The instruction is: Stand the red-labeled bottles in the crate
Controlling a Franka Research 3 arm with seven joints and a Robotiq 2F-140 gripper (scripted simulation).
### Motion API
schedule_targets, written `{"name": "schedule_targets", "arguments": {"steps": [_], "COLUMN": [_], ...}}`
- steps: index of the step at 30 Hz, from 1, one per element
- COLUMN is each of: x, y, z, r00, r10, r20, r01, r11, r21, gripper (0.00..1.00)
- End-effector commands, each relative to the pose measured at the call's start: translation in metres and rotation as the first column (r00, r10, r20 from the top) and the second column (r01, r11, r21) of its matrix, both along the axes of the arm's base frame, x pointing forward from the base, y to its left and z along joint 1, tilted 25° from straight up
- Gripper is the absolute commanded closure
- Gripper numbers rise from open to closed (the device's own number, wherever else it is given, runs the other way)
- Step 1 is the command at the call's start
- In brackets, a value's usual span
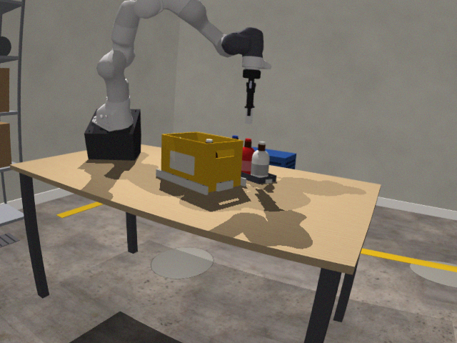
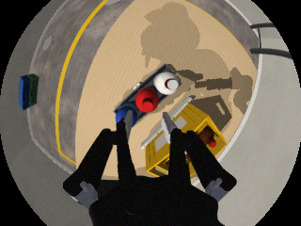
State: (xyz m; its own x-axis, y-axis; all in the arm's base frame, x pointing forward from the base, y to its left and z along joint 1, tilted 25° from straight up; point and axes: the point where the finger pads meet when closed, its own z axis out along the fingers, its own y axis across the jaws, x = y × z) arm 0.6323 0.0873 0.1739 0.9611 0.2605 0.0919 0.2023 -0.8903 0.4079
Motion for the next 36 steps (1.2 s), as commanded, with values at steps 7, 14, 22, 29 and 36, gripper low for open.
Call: {"name": "schedule_targets", "arguments": {"steps": [7,14,22,29,36], "x": [0.001,0.002,0.004,0.006,0.008], "y": [-0.001,-0.003,-0.007,-0.009,-0.013], "z": [-0.001,-0.006,-0.015,-0.022,-0.03], "r00": [1.0,1.0,1.0,1.0,1.0], "r10": [-0.003,-0.003,-0.003,-0.003,-0.003], "r20": [0.002,0.001,0.001,0.001,0.001], "r01": [0.003,0.003,0.003,0.003,0.003], "r11": [1.0,1.0,1.0,1.0,1.0], "r21": [-0.003,-0.004,-0.004,-0.004,-0.004], "gripper": [0.62,0.62,0.62,0.62,0.62]}}
